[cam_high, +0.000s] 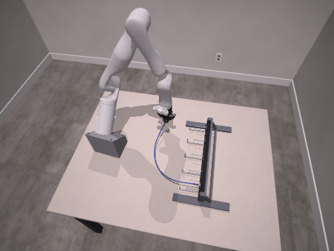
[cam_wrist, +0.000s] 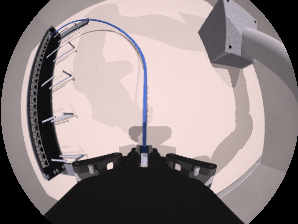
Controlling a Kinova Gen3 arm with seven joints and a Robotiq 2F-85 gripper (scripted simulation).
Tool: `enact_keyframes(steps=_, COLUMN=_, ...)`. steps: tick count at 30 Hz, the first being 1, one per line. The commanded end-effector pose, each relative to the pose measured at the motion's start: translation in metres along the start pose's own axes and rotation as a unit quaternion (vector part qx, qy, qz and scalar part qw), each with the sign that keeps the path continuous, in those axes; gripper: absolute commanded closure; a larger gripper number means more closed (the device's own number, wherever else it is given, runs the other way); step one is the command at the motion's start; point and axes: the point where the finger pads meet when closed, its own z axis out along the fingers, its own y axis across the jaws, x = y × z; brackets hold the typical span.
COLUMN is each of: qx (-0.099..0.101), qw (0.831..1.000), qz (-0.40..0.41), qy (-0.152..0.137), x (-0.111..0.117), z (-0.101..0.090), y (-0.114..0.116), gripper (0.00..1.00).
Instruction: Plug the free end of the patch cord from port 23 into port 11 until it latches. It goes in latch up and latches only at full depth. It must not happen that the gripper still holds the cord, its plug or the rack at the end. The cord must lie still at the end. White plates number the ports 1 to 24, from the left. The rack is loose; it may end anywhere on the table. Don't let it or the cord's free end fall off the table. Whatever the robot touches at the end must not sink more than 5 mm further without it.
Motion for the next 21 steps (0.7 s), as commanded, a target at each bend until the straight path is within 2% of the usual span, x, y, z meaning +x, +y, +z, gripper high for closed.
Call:
enact_keyframes(steps=1, qx=0.001, qw=1.0, qz=0.002, qy=0.0, x=0.0004, z=-0.0004, y=-0.001, gripper=1.0)
enact_keyframes(steps=21, qx=0.001, qw=0.999, qz=0.032, qy=0.0, x=0.0062, z=-0.0024, y=-0.0097, gripper=1.0)
